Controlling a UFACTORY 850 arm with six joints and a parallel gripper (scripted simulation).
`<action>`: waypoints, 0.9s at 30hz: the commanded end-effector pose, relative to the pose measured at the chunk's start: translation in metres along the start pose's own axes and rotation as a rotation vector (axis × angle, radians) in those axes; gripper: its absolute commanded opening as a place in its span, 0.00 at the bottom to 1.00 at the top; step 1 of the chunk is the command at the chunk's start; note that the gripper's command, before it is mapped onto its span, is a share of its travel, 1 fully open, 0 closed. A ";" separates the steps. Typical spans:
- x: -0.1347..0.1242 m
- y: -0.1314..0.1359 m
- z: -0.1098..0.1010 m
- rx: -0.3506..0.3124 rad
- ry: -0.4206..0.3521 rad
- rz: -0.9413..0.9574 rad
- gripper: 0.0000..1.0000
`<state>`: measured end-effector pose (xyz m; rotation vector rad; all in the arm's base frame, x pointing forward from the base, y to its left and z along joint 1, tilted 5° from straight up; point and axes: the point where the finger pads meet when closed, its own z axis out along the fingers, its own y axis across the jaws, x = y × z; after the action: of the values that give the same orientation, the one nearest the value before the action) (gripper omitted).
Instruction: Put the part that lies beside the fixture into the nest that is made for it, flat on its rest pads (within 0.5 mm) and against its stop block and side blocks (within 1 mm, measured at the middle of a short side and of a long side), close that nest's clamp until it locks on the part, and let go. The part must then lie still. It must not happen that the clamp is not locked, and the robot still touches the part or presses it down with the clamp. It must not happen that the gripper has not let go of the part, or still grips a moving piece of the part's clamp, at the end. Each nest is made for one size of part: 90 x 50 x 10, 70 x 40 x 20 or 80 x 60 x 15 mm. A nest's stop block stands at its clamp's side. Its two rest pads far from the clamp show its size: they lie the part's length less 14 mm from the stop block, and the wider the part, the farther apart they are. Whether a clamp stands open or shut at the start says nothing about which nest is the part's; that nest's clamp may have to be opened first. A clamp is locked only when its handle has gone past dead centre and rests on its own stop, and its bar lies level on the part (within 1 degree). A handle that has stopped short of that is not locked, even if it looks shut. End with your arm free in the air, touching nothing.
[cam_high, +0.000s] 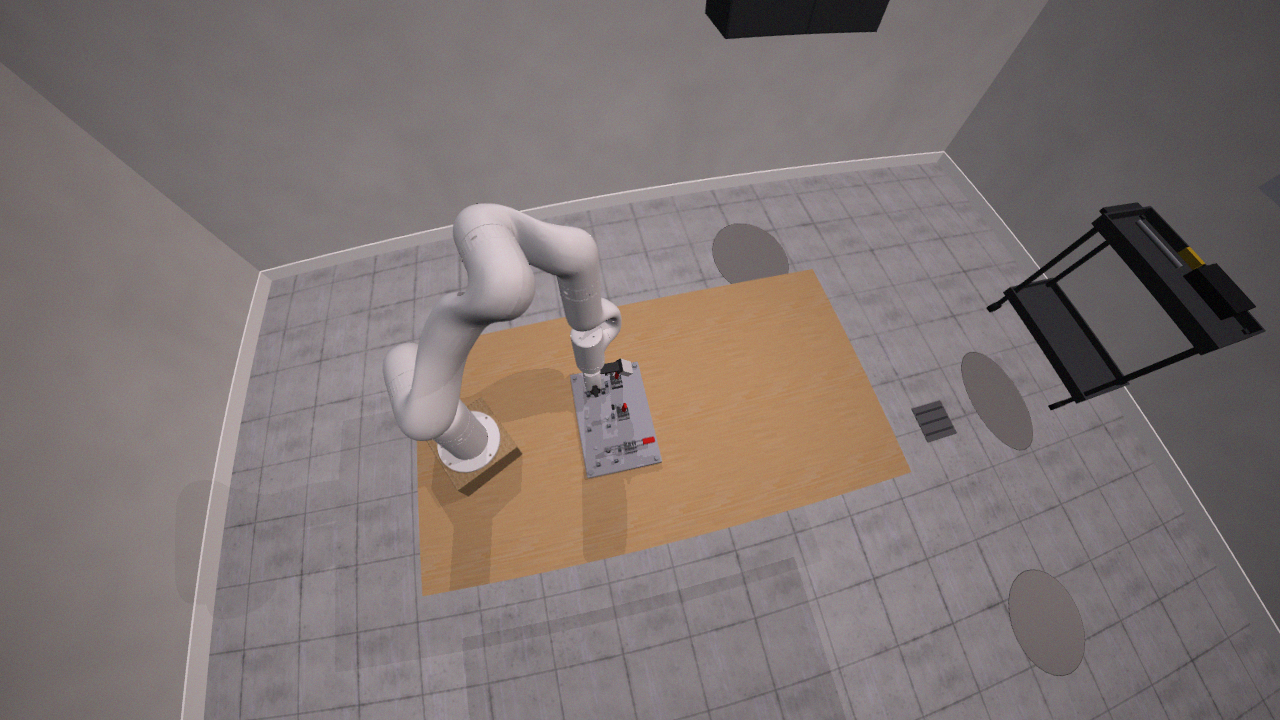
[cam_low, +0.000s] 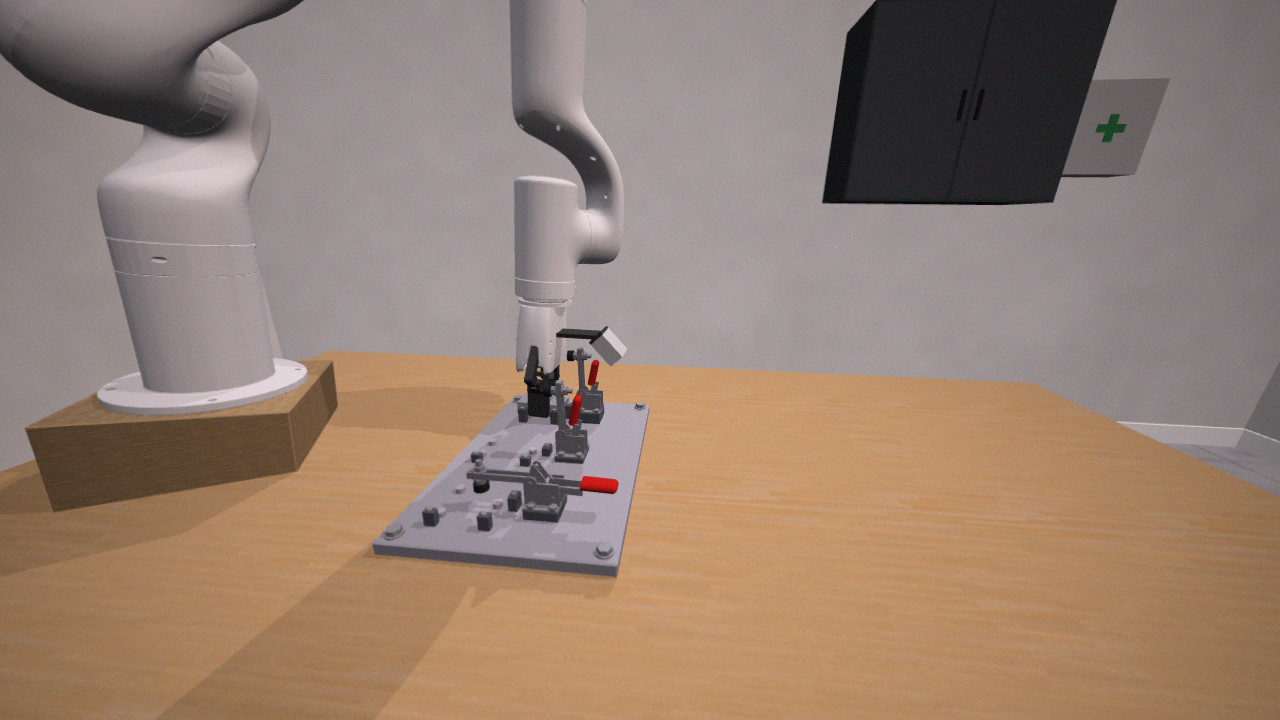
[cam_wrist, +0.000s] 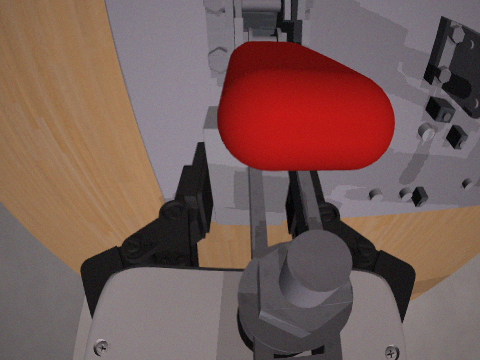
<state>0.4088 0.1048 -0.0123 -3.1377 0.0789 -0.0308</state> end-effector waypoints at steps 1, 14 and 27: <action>0.000 0.000 0.000 0.038 0.057 0.000 0.00; 0.000 0.000 0.000 0.038 0.057 -0.001 0.00; 0.001 0.002 0.000 0.038 0.057 -0.001 0.00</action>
<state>0.4091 0.1027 -0.0125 -3.1391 0.0775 -0.0316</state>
